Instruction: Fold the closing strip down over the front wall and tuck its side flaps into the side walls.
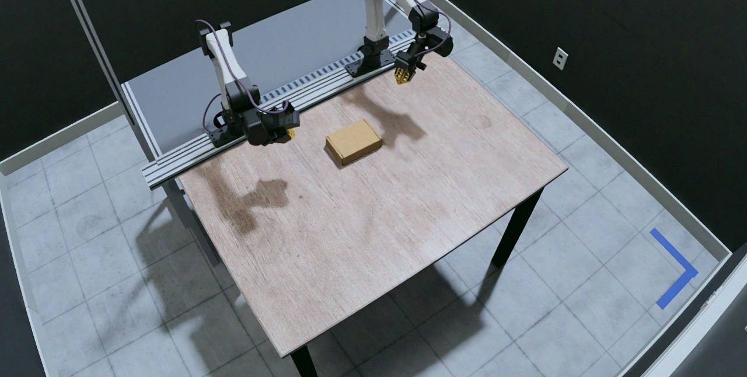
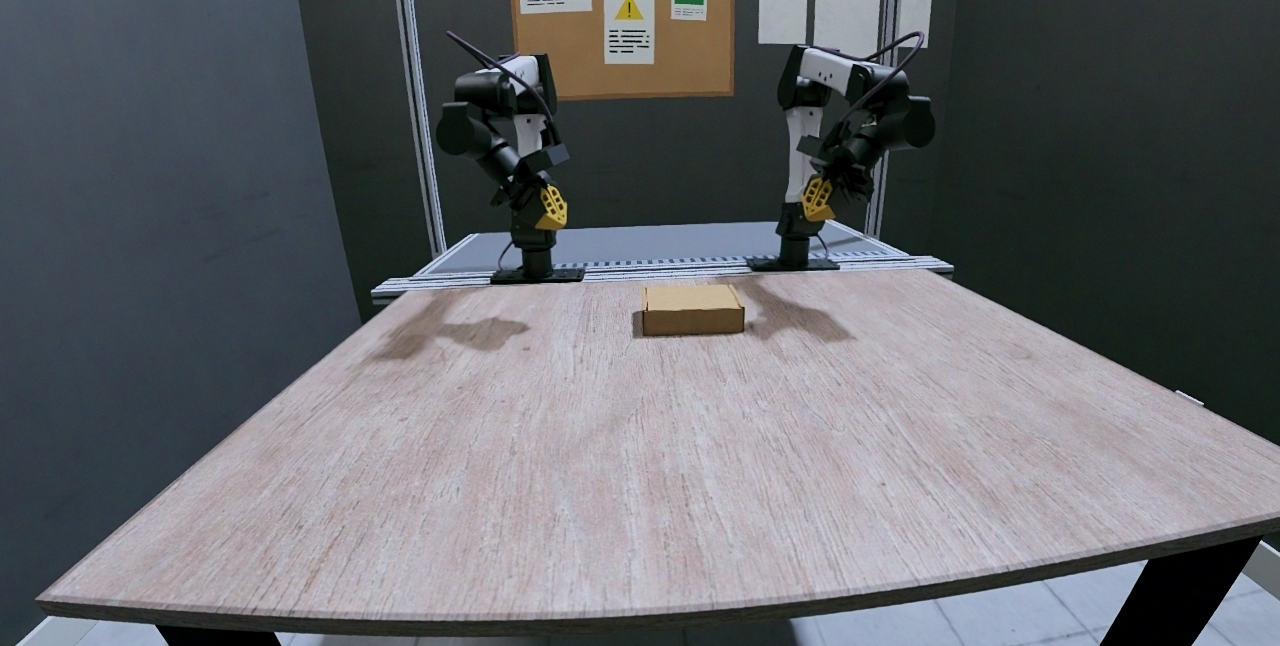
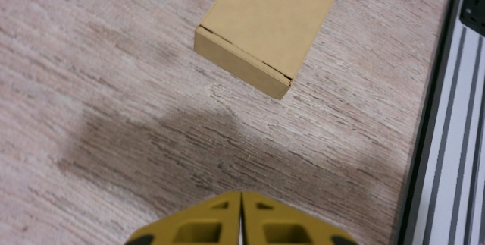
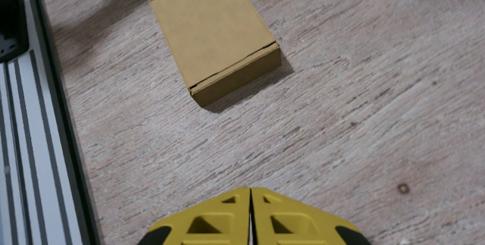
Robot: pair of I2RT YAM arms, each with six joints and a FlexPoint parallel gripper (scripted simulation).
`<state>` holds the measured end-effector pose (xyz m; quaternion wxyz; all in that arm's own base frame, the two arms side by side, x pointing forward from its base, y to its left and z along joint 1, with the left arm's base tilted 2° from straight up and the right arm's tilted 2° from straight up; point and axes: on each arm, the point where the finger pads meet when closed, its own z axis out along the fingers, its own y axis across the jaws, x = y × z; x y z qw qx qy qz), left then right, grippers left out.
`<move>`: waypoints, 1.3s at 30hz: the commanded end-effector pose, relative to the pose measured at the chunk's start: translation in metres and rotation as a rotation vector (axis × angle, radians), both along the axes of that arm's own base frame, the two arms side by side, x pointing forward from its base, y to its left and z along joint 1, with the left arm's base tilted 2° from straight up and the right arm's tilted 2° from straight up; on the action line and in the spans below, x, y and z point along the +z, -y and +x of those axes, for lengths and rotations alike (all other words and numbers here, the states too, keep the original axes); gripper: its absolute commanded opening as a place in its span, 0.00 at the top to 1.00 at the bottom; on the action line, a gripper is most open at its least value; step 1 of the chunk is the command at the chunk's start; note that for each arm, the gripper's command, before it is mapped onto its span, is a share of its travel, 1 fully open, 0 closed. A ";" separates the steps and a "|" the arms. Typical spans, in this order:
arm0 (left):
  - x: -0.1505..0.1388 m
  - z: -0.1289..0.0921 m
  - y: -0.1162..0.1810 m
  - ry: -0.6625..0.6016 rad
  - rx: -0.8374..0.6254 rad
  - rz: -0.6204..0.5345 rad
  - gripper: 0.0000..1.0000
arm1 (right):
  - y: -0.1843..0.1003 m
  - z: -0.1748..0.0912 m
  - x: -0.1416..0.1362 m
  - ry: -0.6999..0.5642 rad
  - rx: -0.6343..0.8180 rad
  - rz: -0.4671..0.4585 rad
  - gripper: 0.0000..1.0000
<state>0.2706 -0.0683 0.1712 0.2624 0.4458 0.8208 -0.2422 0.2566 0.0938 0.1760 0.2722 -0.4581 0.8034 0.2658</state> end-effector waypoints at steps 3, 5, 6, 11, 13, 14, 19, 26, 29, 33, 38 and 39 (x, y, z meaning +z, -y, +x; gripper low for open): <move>0.002 0.001 0.000 -0.035 0.110 0.058 1.00 | 0.003 0.008 0.012 -0.008 -0.116 -0.061 1.00; 0.002 0.001 0.000 -0.035 0.110 0.058 1.00 | 0.003 0.008 0.012 -0.008 -0.116 -0.061 1.00; 0.004 0.002 -0.001 -0.037 0.124 0.065 1.00 | 0.002 0.003 0.003 -0.045 -0.129 -0.068 1.00; 0.013 0.008 -0.001 -0.045 0.197 0.099 1.00 | 0.003 0.008 0.012 -0.058 -0.198 -0.103 1.00; 0.013 0.007 -0.001 -0.061 0.225 0.112 1.00 | 0.002 0.008 0.012 -0.074 -0.225 -0.117 1.00; 0.013 0.008 -0.001 -0.068 0.239 0.118 1.00 | 0.002 0.008 0.012 -0.082 -0.239 -0.124 1.00; 0.012 0.003 -0.001 -0.129 0.309 0.153 1.00 | 0.002 0.003 0.009 -0.155 -0.304 -0.165 1.00; 0.006 0.003 0.000 -0.191 0.377 0.192 1.00 | 0.002 0.005 0.002 -0.222 -0.369 -0.210 1.00; 0.003 0.004 0.000 -0.225 0.418 0.216 1.00 | 0.002 0.004 0.003 -0.242 -0.410 -0.233 1.00; 0.003 0.004 0.000 -0.253 0.474 0.245 1.00 | 0.002 0.004 0.003 -0.274 -0.463 -0.264 1.00; 0.003 0.004 0.000 -0.282 0.531 0.273 1.00 | 0.002 0.004 0.003 -0.306 -0.517 -0.295 1.00; 0.003 0.004 0.000 -0.282 0.531 0.273 1.00 | 0.002 0.004 0.003 -0.306 -0.517 -0.295 1.00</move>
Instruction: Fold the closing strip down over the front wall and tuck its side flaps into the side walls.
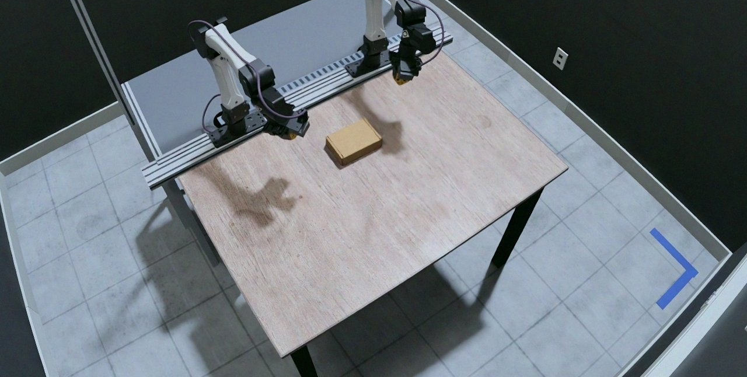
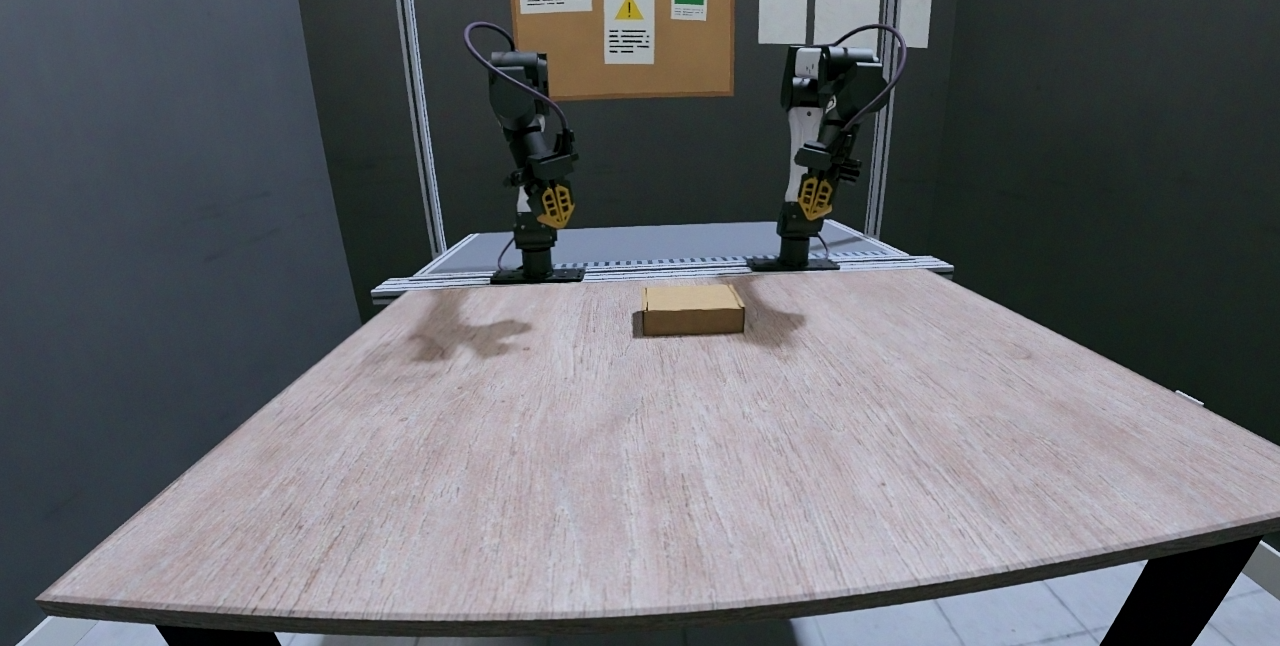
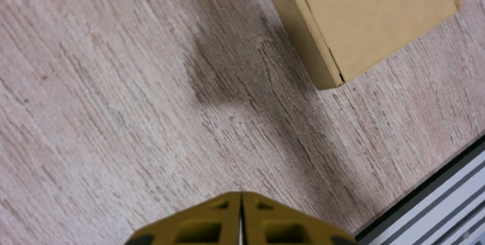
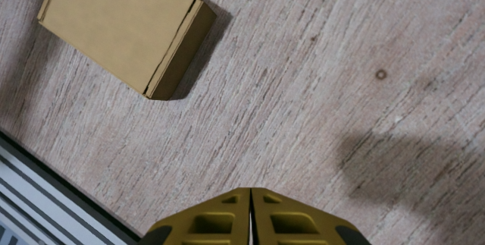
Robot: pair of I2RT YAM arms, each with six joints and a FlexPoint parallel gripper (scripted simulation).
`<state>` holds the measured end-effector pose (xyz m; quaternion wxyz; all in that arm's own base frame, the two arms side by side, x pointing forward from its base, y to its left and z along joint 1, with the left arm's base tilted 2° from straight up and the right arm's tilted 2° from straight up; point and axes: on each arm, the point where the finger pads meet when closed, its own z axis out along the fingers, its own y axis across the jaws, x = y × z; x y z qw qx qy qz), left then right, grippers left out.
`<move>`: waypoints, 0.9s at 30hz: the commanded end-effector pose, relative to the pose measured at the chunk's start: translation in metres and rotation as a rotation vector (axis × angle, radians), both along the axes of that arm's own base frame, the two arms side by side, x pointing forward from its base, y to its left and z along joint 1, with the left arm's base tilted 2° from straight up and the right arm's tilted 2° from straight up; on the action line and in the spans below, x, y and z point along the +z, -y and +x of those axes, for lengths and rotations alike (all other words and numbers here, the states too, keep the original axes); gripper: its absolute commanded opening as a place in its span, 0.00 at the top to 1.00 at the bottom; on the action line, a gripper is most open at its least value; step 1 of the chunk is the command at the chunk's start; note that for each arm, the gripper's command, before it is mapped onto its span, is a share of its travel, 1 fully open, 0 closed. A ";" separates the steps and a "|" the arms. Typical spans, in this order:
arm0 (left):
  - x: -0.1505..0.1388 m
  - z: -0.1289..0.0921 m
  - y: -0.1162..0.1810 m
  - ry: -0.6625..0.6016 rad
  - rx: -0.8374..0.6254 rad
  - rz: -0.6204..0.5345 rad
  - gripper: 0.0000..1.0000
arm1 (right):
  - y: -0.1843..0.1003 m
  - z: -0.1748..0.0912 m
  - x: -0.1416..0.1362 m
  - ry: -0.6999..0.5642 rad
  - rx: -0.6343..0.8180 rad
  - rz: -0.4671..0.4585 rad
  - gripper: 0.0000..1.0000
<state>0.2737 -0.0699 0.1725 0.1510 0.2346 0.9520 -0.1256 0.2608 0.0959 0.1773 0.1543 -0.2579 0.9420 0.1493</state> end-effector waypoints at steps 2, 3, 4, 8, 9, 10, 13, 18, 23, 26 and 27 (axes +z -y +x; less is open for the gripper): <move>0.002 0.001 -0.002 -0.043 0.081 0.041 1.00 | 0.004 0.000 0.001 -0.052 -0.088 -0.047 1.00; 0.002 0.001 -0.002 -0.051 0.095 0.048 1.00 | 0.004 0.000 0.001 -0.060 -0.102 -0.055 1.00; 0.002 0.001 -0.002 -0.058 0.109 0.055 1.00 | 0.004 0.000 0.001 -0.068 -0.115 -0.062 1.00; 0.002 0.001 -0.002 -0.088 0.165 0.084 1.00 | 0.004 0.000 0.001 -0.101 -0.169 -0.094 1.00; 0.002 0.001 -0.002 -0.096 0.179 0.092 1.00 | 0.004 0.000 0.001 -0.109 -0.182 -0.102 1.00; 0.002 0.001 -0.002 -0.103 0.193 0.099 1.00 | 0.004 0.000 0.001 -0.117 -0.195 -0.109 1.00; 0.002 0.001 -0.002 -0.126 0.235 0.121 1.00 | 0.004 0.000 0.001 -0.141 -0.236 -0.133 1.00; 0.002 0.001 -0.002 -0.148 0.277 0.143 1.00 | 0.004 0.000 0.001 -0.165 -0.276 -0.157 1.00; 0.001 0.001 -0.002 -0.186 0.346 0.179 1.00 | 0.004 0.000 0.001 -0.206 -0.343 -0.196 1.00; 0.001 0.001 -0.002 -0.208 0.388 0.201 1.00 | 0.004 0.000 0.000 -0.230 -0.383 -0.220 1.00; 0.001 0.001 -0.002 -0.216 0.402 0.208 1.00 | 0.004 0.000 0.000 -0.238 -0.396 -0.227 1.00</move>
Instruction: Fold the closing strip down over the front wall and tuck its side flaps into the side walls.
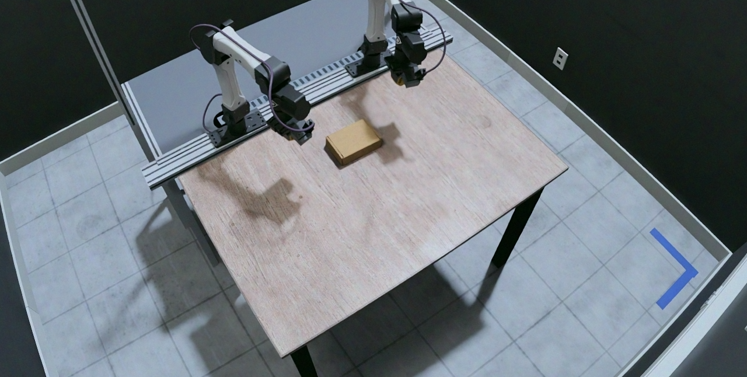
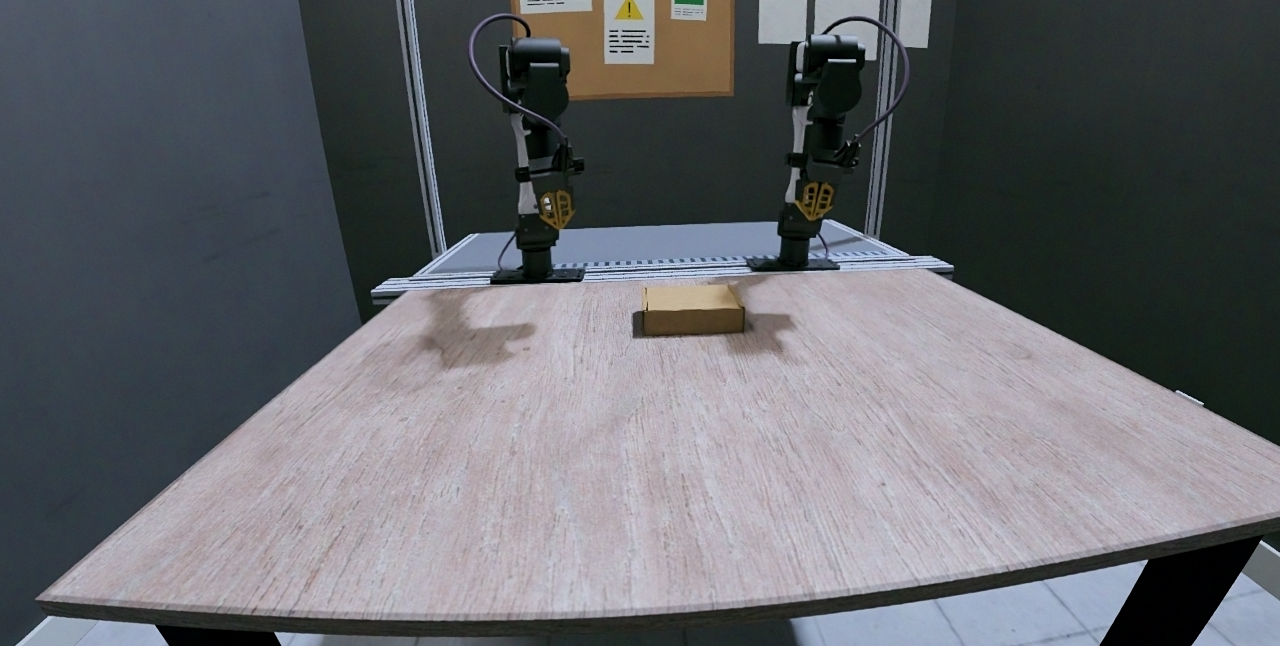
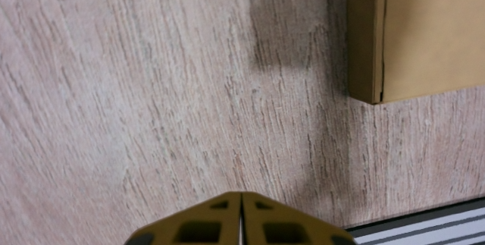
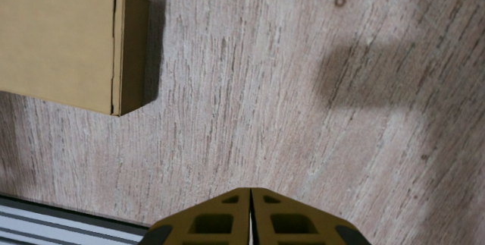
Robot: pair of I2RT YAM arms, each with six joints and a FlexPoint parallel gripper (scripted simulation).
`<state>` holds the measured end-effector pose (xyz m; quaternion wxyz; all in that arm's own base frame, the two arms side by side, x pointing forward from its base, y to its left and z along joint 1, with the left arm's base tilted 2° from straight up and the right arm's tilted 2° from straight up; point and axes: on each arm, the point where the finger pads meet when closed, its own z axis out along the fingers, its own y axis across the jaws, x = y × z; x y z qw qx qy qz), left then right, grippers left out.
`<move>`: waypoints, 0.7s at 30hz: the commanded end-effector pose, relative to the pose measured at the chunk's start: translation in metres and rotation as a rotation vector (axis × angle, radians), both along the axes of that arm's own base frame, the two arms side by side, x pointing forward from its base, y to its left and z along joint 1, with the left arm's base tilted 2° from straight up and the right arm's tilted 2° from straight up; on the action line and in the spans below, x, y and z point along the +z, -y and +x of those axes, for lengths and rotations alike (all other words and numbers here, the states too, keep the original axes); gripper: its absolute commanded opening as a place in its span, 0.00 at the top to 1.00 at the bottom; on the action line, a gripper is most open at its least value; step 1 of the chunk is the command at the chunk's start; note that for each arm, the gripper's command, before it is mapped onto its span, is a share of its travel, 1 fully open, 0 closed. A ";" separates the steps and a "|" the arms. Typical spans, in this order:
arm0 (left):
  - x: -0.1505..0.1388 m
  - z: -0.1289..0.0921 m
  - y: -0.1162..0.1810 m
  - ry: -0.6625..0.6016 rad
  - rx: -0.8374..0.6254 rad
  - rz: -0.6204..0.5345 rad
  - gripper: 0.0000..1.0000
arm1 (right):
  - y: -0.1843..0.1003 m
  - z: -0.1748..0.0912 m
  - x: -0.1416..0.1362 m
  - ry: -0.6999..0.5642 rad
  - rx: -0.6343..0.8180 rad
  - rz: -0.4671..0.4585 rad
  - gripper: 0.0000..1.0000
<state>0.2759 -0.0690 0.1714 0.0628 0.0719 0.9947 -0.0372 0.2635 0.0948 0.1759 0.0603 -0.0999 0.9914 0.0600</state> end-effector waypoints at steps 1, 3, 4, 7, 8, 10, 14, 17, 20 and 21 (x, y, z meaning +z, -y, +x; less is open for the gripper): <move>0.002 -0.001 -0.001 -0.042 0.079 0.043 1.00 | 0.003 -0.003 0.002 -0.052 -0.084 -0.051 1.00; 0.002 -0.002 -0.001 -0.057 0.107 0.058 1.00 | 0.003 -0.003 0.002 -0.068 -0.111 -0.067 1.00; 0.002 -0.002 -0.001 -0.065 0.121 0.065 1.00 | 0.003 -0.003 0.002 -0.076 -0.124 -0.075 1.00; 0.002 -0.002 -0.001 -0.073 0.135 0.073 1.00 | 0.003 -0.003 0.002 -0.084 -0.137 -0.083 1.00; 0.002 -0.002 -0.001 -0.080 0.149 0.080 1.00 | 0.003 -0.003 0.001 -0.092 -0.151 -0.091 1.00; 0.002 -0.002 -0.001 -0.095 0.177 0.095 1.00 | 0.003 -0.003 0.001 -0.108 -0.176 -0.105 1.00; 0.002 -0.002 -0.001 -0.111 0.206 0.110 1.00 | 0.003 -0.003 0.001 -0.108 -0.177 -0.105 1.00; 0.002 -0.002 -0.001 -0.111 0.207 0.110 1.00 | 0.004 -0.003 0.002 -0.106 -0.179 -0.104 1.00; 0.003 -0.002 0.000 -0.108 0.207 0.104 1.00 | 0.004 -0.003 0.002 -0.106 -0.179 -0.104 1.00; 0.002 -0.003 -0.002 -0.101 0.206 0.097 1.00 | 0.004 -0.003 0.002 -0.107 -0.179 -0.103 1.00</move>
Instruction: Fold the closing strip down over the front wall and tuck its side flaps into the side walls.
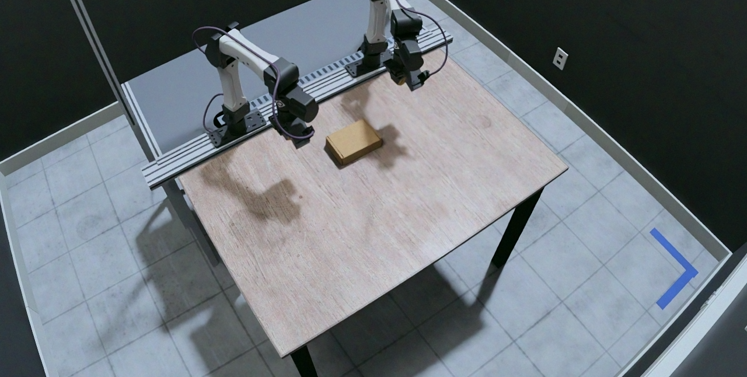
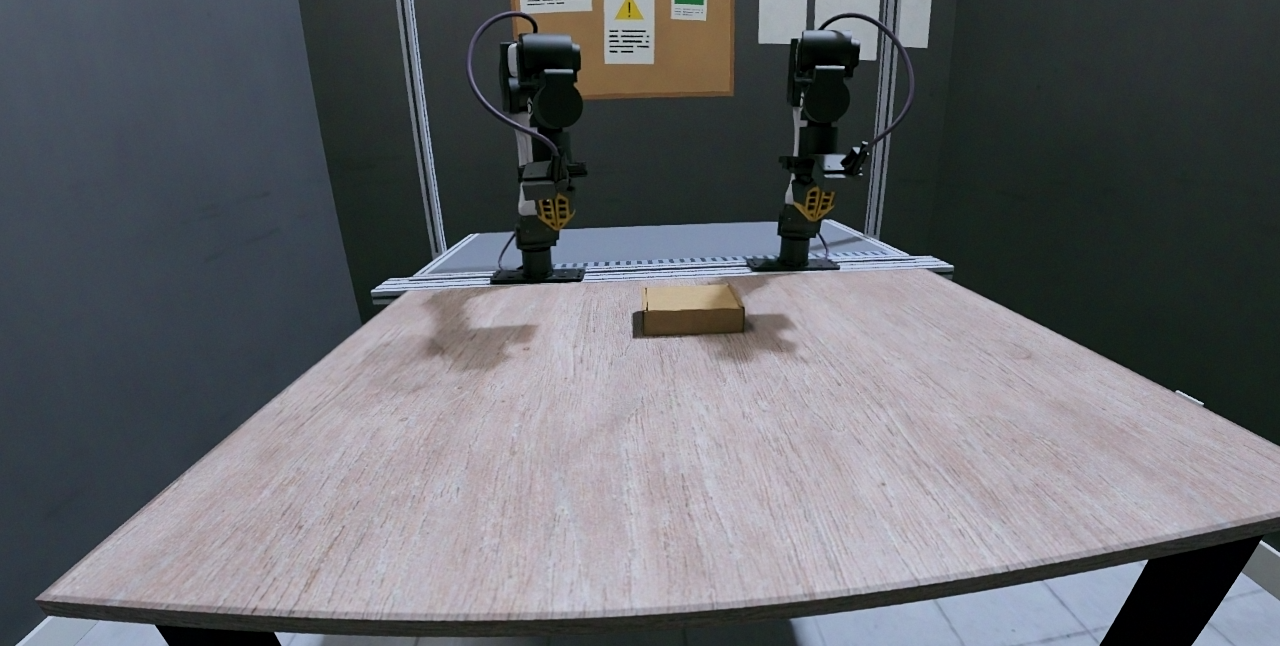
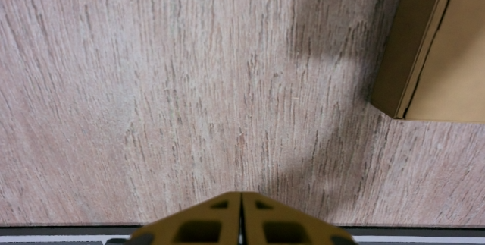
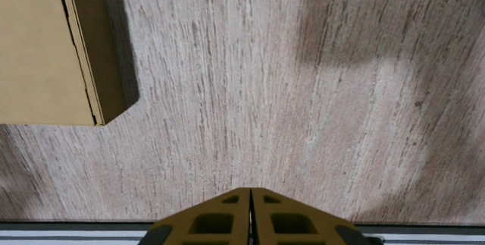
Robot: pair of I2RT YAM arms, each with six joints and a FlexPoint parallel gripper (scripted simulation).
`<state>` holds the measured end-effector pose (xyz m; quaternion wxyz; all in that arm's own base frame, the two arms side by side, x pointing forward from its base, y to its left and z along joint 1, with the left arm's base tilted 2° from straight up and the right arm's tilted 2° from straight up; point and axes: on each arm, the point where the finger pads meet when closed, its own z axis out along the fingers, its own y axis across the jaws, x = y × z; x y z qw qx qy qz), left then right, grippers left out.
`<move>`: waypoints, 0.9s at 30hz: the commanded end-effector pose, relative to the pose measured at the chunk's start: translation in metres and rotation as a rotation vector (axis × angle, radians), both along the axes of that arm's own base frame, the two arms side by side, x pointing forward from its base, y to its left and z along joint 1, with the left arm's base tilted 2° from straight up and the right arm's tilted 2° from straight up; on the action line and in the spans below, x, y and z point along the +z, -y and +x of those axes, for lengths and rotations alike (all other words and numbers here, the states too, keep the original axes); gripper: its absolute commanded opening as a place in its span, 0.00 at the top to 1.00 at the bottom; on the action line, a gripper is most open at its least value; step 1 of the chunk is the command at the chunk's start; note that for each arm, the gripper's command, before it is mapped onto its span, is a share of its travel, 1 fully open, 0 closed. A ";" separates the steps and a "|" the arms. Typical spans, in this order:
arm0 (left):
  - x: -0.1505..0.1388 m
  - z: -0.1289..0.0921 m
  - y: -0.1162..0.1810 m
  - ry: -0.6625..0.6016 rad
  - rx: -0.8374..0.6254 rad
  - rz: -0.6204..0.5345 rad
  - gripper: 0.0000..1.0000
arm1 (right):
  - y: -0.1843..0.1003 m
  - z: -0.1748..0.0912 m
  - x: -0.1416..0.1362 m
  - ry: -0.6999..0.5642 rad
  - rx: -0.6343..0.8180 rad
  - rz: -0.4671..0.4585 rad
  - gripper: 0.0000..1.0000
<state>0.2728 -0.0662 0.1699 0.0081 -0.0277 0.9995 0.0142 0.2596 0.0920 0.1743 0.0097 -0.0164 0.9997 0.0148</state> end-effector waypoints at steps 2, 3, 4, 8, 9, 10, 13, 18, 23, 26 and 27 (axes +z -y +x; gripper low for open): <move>0.004 0.000 0.001 0.009 0.004 0.000 1.00 | 0.001 0.001 0.004 -0.005 -0.012 -0.012 1.00; 0.004 0.000 0.001 0.009 0.004 0.000 1.00 | 0.001 0.001 0.004 -0.005 -0.012 -0.012 1.00; 0.004 0.000 0.001 0.009 0.004 0.000 1.00 | 0.001 -0.001 0.003 0.004 -0.008 -0.002 1.00; 0.004 0.000 0.001 0.009 0.004 0.000 1.00 | 0.001 -0.001 0.003 0.004 -0.008 -0.002 1.00; 0.004 0.000 0.001 0.009 0.004 0.000 1.00 | 0.001 -0.001 0.003 0.004 -0.008 -0.002 1.00; 0.004 0.000 0.001 0.009 0.004 0.000 1.00 | 0.001 -0.001 0.003 0.004 -0.008 -0.002 1.00; 0.004 0.000 0.001 0.009 0.004 0.000 1.00 | 0.001 -0.001 0.003 0.004 -0.008 -0.002 1.00; 0.004 0.000 0.001 0.009 0.004 0.000 1.00 | 0.001 -0.001 0.003 0.004 -0.008 -0.002 1.00; 0.004 0.000 0.001 0.009 0.004 0.000 1.00 | 0.001 -0.001 0.003 0.004 -0.008 -0.002 1.00; 0.004 0.000 0.001 0.009 0.004 0.000 1.00 | 0.001 -0.001 0.003 0.004 -0.008 -0.002 1.00; 0.004 0.000 0.001 0.009 0.004 0.000 1.00 | 0.001 -0.001 0.003 0.004 -0.008 -0.002 1.00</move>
